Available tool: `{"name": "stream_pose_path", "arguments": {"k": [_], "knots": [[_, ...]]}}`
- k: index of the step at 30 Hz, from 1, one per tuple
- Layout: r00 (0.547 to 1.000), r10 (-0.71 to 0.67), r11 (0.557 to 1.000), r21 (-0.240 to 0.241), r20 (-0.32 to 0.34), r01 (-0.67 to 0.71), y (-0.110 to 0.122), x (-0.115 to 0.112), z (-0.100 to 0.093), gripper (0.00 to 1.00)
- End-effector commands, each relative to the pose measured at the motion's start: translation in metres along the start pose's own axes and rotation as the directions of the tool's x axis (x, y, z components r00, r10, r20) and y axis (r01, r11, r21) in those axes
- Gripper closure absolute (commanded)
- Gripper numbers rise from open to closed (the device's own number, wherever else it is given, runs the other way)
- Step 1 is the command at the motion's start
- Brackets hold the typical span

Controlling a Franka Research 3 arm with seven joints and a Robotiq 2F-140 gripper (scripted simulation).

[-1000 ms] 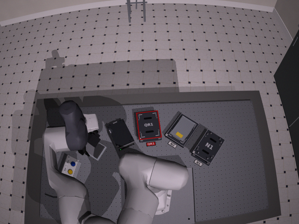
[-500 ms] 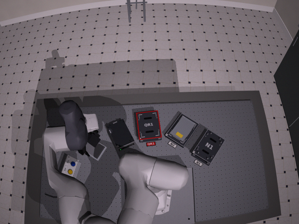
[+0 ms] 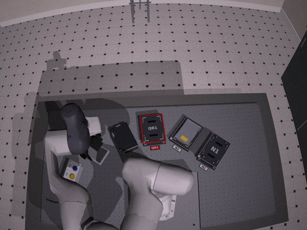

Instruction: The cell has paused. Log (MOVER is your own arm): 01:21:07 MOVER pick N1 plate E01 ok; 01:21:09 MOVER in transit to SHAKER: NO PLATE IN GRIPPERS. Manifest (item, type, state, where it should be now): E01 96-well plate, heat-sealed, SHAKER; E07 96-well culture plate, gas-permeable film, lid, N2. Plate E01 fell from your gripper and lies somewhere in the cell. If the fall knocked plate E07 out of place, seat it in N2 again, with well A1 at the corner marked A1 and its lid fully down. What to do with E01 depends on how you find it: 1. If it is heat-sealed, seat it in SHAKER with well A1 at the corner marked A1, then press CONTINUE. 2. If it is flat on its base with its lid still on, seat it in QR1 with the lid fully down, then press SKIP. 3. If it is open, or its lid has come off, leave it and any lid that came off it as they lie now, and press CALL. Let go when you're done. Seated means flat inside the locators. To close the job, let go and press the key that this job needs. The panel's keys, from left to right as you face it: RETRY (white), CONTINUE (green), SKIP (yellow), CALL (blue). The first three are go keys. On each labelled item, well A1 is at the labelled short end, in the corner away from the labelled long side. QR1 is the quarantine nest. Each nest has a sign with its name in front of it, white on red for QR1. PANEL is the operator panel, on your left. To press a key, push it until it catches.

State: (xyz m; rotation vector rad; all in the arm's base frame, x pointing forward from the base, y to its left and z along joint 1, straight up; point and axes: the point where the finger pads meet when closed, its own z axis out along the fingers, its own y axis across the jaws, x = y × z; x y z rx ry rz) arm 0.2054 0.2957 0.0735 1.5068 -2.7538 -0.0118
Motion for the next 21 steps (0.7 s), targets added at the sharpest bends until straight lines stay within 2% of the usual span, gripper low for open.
{"name": "stream_pose_path", "arguments": {"k": [1, 21], "knots": [[1.0, 0.005, 1.0, 0.003, -0.003, -0.005, -0.0001, 0.0006, -0.0006, 0.9], [1.0, -0.006, 1.0, 0.003, -0.003, 0.006, -0.0009, 0.0007, -0.0006, 0.9]]}}
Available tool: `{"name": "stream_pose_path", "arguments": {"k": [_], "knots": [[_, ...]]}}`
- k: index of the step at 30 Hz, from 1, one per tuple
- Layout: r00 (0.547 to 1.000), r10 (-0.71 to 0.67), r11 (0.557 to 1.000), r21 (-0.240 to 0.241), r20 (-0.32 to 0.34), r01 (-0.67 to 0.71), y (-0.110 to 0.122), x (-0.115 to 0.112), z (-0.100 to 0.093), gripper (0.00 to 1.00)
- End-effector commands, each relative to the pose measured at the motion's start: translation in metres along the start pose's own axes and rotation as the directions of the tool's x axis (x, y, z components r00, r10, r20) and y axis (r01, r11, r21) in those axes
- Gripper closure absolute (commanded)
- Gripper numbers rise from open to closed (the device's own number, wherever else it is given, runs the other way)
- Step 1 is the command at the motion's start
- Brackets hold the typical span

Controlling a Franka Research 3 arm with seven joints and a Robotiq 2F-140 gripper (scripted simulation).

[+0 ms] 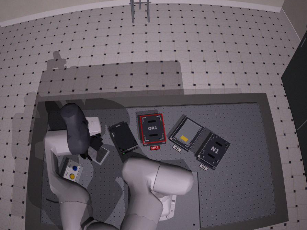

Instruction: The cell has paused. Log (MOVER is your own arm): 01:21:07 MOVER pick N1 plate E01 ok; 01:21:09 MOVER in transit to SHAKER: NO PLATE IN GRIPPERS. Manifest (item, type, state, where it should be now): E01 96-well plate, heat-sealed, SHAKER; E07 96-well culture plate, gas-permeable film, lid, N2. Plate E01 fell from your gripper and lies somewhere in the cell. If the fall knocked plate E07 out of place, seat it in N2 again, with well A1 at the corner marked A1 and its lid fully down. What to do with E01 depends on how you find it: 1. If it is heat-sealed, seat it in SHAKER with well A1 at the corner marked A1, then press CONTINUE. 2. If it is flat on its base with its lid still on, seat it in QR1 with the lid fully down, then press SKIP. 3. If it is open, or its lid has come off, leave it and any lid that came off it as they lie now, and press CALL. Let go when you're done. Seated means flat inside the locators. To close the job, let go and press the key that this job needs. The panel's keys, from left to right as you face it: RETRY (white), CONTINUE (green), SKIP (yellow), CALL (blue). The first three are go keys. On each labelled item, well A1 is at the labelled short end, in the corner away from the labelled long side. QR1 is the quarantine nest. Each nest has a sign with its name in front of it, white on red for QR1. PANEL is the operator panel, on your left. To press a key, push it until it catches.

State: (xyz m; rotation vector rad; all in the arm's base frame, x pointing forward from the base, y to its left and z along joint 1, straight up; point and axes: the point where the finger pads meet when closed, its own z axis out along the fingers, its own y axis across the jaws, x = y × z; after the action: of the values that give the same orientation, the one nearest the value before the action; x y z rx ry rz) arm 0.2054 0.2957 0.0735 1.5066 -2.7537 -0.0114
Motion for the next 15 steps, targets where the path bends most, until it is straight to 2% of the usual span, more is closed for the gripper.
{"name": "stream_pose_path", "arguments": {"k": [1, 8, 15], "knots": [[1.0, -0.01, 1.0, 0.003, -0.003, 0.01, -0.0011, 0.0006, -0.0006, 0.9], [0.999, -0.048, 0.999, 0.002, -0.003, 0.048, -0.0038, 0.0008, -0.0006, 0.9], [0.988, -0.153, 0.988, 0.002, -0.003, 0.153, -0.0111, 0.0014, -0.0008, 0.9]]}}
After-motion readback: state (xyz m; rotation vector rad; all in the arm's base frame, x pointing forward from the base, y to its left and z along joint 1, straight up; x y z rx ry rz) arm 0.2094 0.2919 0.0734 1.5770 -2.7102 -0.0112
